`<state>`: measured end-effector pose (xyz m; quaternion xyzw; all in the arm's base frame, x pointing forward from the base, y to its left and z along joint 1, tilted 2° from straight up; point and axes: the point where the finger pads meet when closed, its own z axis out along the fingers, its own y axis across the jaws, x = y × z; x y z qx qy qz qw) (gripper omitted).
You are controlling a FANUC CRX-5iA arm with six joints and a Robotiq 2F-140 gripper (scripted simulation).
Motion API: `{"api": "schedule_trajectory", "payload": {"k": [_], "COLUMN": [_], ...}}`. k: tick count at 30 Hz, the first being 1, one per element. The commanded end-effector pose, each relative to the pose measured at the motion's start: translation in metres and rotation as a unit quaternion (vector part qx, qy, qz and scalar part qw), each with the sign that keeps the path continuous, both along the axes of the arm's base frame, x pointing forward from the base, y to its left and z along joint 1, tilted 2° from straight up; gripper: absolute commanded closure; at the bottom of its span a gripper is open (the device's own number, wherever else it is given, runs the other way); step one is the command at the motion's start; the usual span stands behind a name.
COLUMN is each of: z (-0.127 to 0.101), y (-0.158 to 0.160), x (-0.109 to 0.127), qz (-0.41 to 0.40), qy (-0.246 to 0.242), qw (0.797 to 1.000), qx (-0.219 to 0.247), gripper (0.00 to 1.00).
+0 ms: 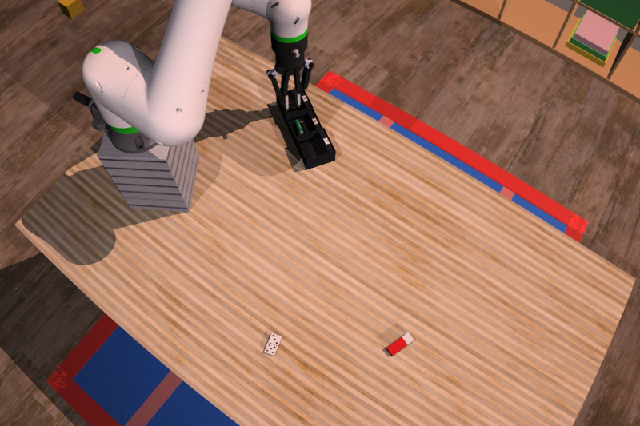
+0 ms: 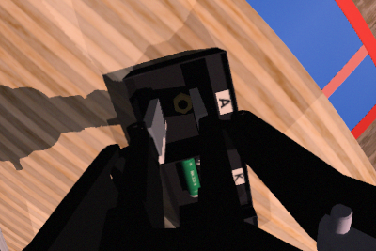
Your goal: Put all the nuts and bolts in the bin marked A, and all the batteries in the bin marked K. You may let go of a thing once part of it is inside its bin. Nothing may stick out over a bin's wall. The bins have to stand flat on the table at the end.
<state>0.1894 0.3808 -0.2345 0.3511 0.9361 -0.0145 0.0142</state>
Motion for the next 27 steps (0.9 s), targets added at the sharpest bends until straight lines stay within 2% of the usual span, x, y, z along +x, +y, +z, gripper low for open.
{"api": "schedule_trajectory", "payload": {"k": [1, 24, 27], "z": [0.001, 0.027, 0.042], "y": [0.000, 0.001, 0.002], "x": [0.000, 0.000, -0.001], "qz": [0.000, 0.000, 0.000], "qy": [0.000, 0.000, 0.000], "qw": [1.000, 1.000, 1.000], "qx": [0.000, 0.000, 0.000], "gripper": [0.73, 0.73, 0.73]}}
